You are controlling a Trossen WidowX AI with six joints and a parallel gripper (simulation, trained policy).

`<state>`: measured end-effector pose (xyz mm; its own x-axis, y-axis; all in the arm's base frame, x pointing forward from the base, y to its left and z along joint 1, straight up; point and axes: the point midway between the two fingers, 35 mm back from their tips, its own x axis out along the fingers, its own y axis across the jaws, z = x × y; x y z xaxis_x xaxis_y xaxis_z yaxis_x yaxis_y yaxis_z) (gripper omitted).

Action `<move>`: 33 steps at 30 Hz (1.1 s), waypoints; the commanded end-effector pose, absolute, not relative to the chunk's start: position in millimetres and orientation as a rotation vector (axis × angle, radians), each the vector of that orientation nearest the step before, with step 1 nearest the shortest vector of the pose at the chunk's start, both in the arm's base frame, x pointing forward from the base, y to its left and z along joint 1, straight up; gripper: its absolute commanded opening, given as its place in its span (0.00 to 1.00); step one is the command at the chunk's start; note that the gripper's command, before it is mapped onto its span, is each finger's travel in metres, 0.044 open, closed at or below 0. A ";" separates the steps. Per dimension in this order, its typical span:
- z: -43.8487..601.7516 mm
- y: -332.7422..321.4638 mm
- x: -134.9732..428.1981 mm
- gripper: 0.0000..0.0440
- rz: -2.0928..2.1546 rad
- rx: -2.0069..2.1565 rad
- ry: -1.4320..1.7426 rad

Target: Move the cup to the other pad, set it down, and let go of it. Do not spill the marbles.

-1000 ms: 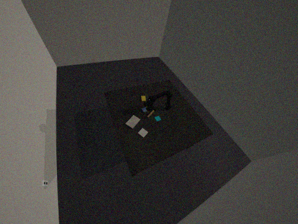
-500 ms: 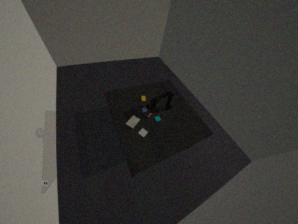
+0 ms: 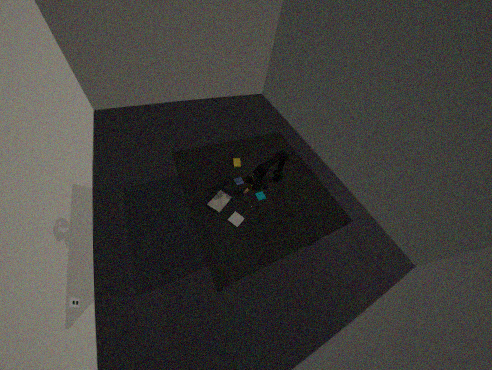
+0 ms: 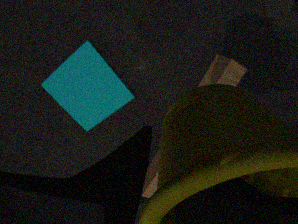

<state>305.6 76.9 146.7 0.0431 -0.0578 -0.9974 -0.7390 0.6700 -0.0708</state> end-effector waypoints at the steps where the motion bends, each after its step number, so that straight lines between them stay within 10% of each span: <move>1: 145.9 84.8 300.4 0.00 0.595 -0.709 1.449; 33: 108.9 133.5 252.9 0.00 0.558 -0.687 1.412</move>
<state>255.6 133.4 113.3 0.0889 -0.0459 -0.9950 -0.7216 0.6856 -0.0961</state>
